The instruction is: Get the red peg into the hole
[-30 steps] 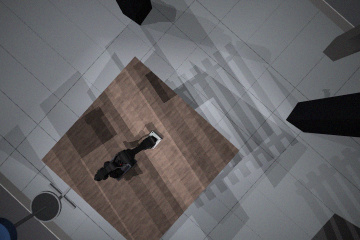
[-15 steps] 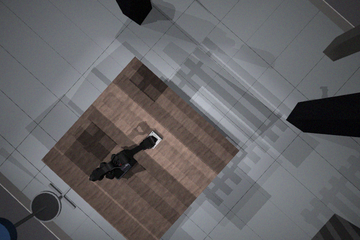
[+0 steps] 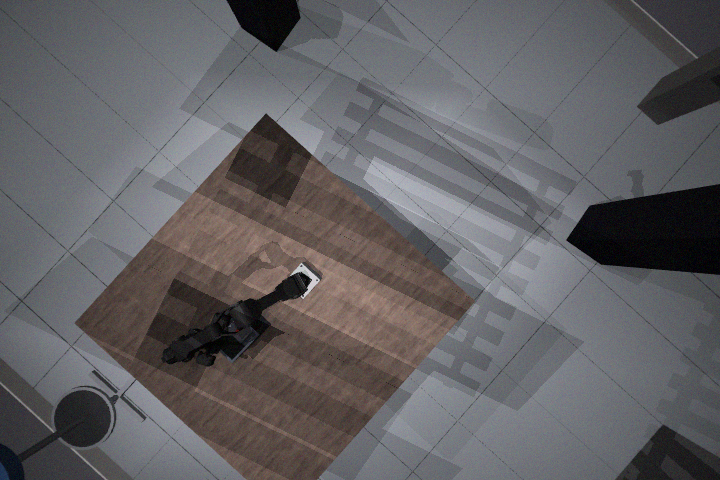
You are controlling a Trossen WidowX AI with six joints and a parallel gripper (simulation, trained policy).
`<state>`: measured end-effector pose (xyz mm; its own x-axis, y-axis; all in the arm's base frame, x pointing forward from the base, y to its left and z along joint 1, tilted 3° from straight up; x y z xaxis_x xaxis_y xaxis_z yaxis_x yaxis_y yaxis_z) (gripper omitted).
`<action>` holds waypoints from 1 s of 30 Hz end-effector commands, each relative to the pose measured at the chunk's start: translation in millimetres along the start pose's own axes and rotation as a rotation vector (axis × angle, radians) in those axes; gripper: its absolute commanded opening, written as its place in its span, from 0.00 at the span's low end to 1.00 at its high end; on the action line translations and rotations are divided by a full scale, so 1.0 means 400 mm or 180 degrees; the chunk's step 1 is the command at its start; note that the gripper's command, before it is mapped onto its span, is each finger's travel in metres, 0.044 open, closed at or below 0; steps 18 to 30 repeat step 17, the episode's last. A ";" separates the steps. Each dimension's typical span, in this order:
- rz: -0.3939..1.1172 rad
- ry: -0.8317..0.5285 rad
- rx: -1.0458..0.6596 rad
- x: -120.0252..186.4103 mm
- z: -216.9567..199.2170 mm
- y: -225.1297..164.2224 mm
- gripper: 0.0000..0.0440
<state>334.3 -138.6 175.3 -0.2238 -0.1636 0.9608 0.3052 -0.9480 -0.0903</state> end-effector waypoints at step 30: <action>0.0220 0.0326 0.0025 0.031 0.010 0.029 0.42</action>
Point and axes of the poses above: the point midway between the two fingers, 35 mm back from their tips, its own x axis back along the fingers, its own z axis across the jaws, y = z × x, the point moved 7 cm from there along x, back along the fingers, and after that the axes turned 3 degrees about -x, right-handed, at the moved point
